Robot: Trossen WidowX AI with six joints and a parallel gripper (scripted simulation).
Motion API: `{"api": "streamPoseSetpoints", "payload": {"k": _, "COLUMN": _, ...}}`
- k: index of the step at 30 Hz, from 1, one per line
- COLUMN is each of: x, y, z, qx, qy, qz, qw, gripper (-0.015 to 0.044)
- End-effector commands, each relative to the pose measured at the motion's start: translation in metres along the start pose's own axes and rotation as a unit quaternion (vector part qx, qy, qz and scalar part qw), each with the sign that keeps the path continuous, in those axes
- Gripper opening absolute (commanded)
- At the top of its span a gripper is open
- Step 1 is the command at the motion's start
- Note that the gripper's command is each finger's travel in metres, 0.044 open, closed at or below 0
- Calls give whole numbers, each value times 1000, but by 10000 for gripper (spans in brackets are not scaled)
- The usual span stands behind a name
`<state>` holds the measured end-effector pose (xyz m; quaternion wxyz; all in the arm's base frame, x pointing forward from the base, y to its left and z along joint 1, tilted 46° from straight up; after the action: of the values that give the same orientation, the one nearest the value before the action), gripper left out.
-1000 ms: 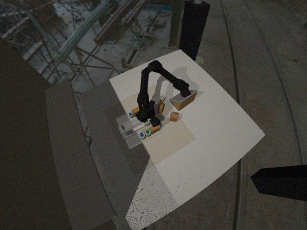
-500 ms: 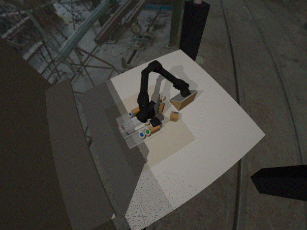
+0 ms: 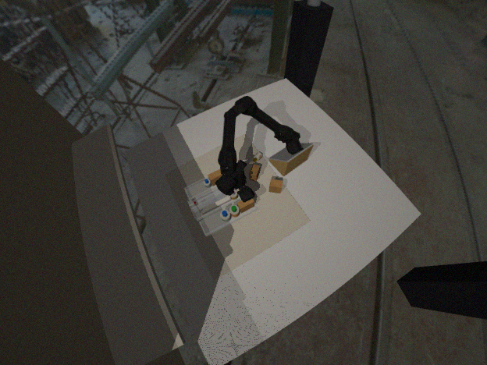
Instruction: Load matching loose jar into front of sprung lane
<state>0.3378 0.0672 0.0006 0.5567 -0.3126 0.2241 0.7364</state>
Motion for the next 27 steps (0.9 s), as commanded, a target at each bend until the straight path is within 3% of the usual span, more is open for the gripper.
{"api": "streamPoseSetpoints", "payload": {"k": 1, "x": -2, "y": -4, "z": -2, "qx": -7, "qy": 5, "qz": -5, "qw": 1000, "gripper": 0}}
{"api": "streamPoseSetpoints", "payload": {"k": 27, "x": -3, "y": -3, "z": -9, "qx": -7, "qy": 5, "qz": -5, "qw": 1000, "gripper": 0}}
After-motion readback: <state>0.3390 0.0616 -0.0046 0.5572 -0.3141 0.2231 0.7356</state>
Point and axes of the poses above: the point midway between the two fingers, 35 mm back from their tips, its own z axis back along the fingers, its own x axis across the jaws, y = z × x, the point moved 1 cm from there along z, back along the fingers, and after that the axes turned 6 degrees about z, right-handed, at the moved point
